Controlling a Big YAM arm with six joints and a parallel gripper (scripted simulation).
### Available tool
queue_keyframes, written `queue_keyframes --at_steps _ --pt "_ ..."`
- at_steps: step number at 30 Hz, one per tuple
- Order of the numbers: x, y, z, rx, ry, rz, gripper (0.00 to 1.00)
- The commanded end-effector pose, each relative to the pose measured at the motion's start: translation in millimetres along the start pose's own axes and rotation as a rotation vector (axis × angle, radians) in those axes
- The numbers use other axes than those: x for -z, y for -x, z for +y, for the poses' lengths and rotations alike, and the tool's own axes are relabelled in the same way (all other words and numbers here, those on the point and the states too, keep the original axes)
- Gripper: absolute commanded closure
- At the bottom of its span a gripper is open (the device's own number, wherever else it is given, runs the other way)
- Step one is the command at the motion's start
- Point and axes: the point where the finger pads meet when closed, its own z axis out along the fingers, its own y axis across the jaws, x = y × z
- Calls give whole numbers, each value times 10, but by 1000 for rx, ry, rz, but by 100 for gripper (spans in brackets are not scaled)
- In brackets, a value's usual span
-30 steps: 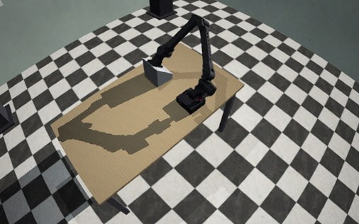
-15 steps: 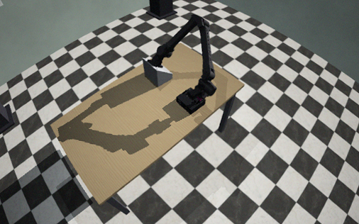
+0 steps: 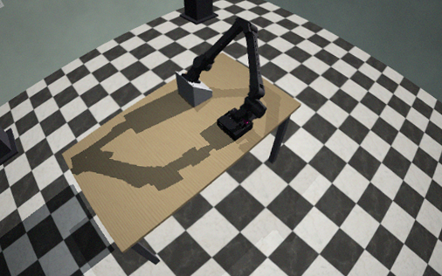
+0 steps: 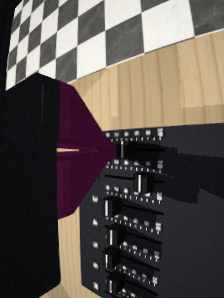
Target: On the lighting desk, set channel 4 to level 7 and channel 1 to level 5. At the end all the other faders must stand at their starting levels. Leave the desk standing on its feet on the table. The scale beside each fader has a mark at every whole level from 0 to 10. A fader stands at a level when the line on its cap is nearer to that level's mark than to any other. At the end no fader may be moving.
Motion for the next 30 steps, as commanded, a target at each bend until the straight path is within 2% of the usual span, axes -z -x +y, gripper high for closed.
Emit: queue_keyframes --at_steps 1,14,16,17,19,29,30 --pt "327 -14 229 23 64 -12 100" --pt "666 -16 220 25 65 -15 100" --pt "666 -16 220 25 65 -15 100" --pt "513 29 179 13 30 -9 100" --pt "503 55 132 3 24 -8 100" --pt "545 22 144 7 35 -10 100" --pt "534 10 78 5 31 -9 100"
